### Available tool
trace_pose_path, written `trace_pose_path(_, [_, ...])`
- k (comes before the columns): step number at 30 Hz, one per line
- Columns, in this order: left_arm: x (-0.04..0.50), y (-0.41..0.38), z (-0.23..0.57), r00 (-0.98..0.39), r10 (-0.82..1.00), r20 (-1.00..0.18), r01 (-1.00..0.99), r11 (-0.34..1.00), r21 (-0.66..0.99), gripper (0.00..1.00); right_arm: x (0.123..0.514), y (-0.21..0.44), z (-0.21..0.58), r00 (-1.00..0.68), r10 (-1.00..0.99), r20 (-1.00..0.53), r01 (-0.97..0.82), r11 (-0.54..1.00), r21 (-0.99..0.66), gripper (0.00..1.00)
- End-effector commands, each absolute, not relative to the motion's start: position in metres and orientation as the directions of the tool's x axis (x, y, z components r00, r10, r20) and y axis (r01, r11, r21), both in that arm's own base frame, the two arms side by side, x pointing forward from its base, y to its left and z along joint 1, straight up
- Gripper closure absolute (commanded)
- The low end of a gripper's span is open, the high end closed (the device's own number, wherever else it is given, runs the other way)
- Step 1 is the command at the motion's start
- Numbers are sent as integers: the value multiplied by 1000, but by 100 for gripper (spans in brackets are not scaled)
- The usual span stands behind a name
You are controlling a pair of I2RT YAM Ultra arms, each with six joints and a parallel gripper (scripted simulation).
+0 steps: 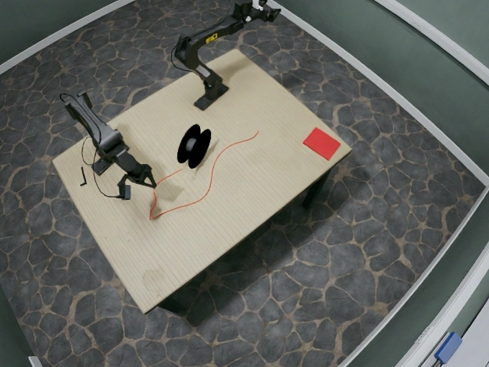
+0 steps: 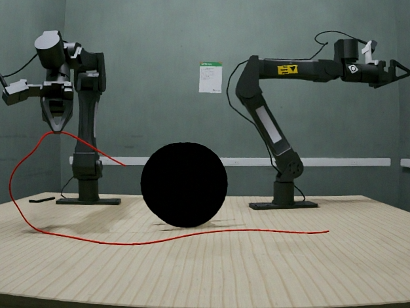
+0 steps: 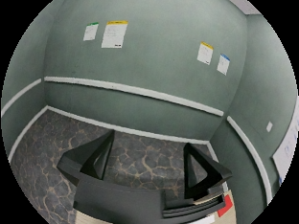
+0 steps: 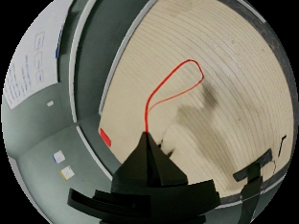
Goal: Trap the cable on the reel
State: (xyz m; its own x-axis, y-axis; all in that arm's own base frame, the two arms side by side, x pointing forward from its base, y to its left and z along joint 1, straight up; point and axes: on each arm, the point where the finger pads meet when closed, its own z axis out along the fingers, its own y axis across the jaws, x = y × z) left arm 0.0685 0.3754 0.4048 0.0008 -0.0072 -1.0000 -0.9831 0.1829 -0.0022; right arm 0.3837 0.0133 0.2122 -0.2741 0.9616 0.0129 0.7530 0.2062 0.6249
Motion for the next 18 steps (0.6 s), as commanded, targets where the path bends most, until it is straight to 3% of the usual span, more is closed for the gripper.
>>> trace_pose_path(1, [69,381,394,-13,-29,-999,-984,179,7,0,397,19,228,-238,971,-8,730,184,658,100])
trace_pose_path(18, [69,381,394,-13,-29,-999,-984,179,7,0,385,22,222,-233,973,-6,740,181,648,100])
